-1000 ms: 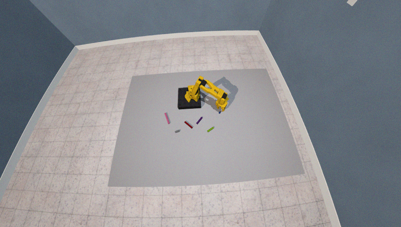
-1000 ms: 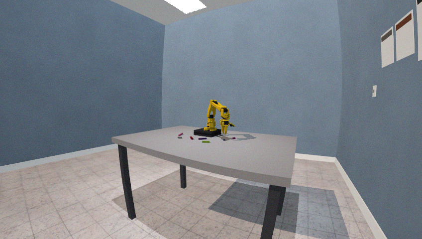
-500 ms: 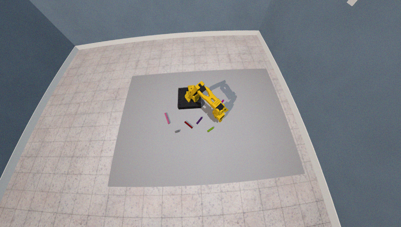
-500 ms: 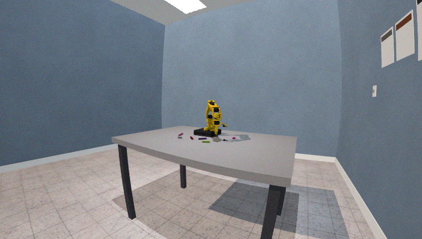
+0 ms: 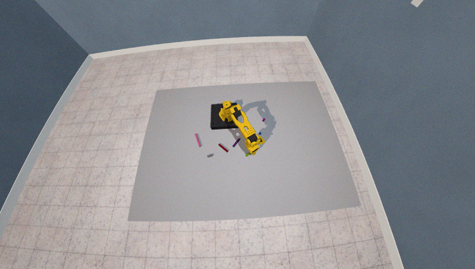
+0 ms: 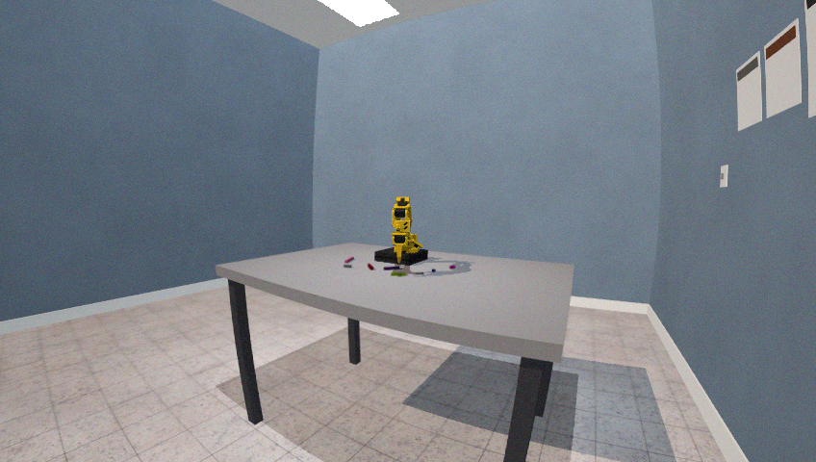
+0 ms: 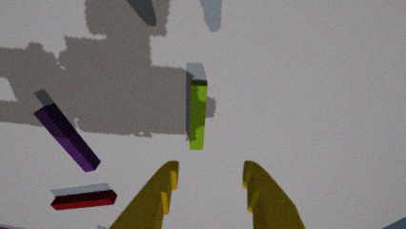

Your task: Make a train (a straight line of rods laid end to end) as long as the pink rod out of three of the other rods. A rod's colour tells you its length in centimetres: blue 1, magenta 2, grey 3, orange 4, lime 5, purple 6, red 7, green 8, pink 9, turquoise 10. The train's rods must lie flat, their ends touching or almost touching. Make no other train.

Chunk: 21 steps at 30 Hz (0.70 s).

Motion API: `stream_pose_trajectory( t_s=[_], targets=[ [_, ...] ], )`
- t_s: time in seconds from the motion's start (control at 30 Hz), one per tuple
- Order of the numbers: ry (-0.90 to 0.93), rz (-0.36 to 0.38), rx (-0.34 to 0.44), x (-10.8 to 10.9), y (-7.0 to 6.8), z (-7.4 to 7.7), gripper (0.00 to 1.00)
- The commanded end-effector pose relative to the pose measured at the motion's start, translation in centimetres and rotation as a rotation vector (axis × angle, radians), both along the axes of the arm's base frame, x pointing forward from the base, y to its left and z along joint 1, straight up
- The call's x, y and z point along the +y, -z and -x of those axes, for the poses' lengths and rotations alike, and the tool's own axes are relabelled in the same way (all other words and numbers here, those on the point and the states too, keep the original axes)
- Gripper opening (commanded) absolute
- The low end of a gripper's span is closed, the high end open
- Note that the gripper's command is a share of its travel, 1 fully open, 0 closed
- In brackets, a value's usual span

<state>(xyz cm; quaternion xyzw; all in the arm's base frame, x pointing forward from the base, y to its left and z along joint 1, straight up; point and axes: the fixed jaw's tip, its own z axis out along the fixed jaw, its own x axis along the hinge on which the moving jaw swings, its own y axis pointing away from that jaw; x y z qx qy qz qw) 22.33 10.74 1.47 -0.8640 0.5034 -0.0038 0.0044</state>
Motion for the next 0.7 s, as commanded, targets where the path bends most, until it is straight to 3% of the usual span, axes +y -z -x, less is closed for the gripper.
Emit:
stream_pose_trajectory(
  t_s=[0.0,0.67],
  targets=[
    [-0.001,0.005,0.014,-0.16,0.11,-0.02,0.19],
    [-0.002,0.012,0.028,-0.54,0.0,0.05,0.19]
  ],
)
